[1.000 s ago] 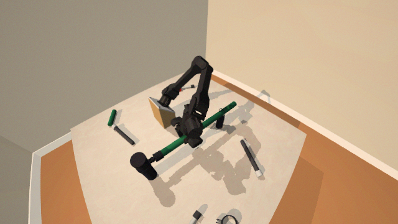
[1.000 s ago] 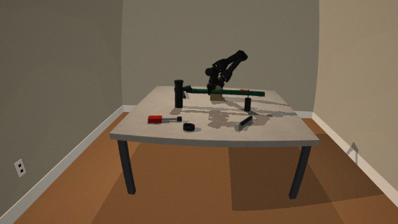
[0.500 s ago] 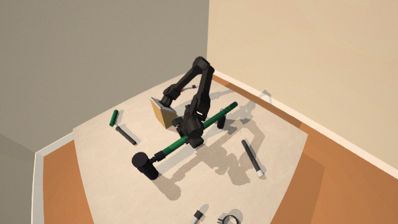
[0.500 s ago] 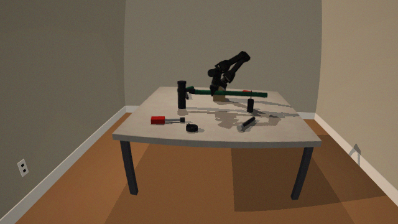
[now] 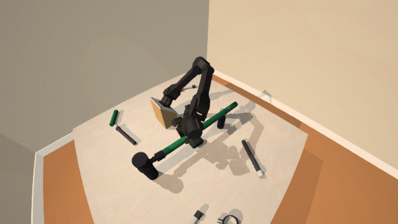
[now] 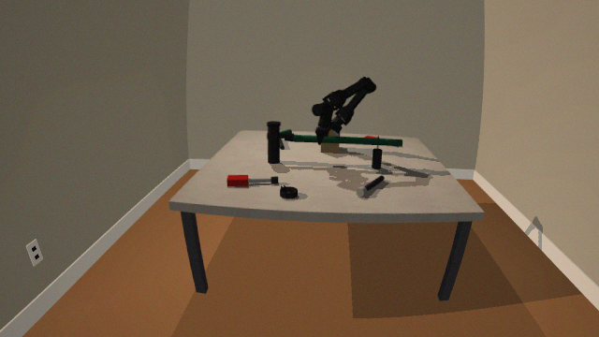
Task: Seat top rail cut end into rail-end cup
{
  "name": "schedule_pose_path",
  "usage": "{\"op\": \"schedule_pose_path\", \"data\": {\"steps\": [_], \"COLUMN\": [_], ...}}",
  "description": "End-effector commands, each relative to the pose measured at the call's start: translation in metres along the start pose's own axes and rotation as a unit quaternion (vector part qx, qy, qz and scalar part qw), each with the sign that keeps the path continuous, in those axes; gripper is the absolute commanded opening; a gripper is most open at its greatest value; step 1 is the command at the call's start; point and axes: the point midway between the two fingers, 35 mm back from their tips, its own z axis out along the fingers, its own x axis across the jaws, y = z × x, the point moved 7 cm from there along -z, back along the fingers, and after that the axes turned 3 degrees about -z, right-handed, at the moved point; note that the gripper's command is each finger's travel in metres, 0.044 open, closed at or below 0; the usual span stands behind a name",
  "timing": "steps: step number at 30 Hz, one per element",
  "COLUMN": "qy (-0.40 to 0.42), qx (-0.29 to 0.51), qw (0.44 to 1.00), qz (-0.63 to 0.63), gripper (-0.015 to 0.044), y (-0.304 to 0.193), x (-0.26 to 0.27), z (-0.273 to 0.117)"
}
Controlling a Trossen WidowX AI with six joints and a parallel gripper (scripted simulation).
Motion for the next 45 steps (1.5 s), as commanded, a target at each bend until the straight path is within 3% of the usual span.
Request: {"op": "schedule_pose_path", "data": {"steps": [1, 45], "qy": [-0.005, 0.005], "qx": [0.016, -0.005], "qw": [1.0, 1.0], "qz": [0.0, 0.0], "gripper": [0.0, 0.0], "y": [-0.009, 0.003], "x": [-0.001, -0.003], "z": [-0.007, -0.007]}}
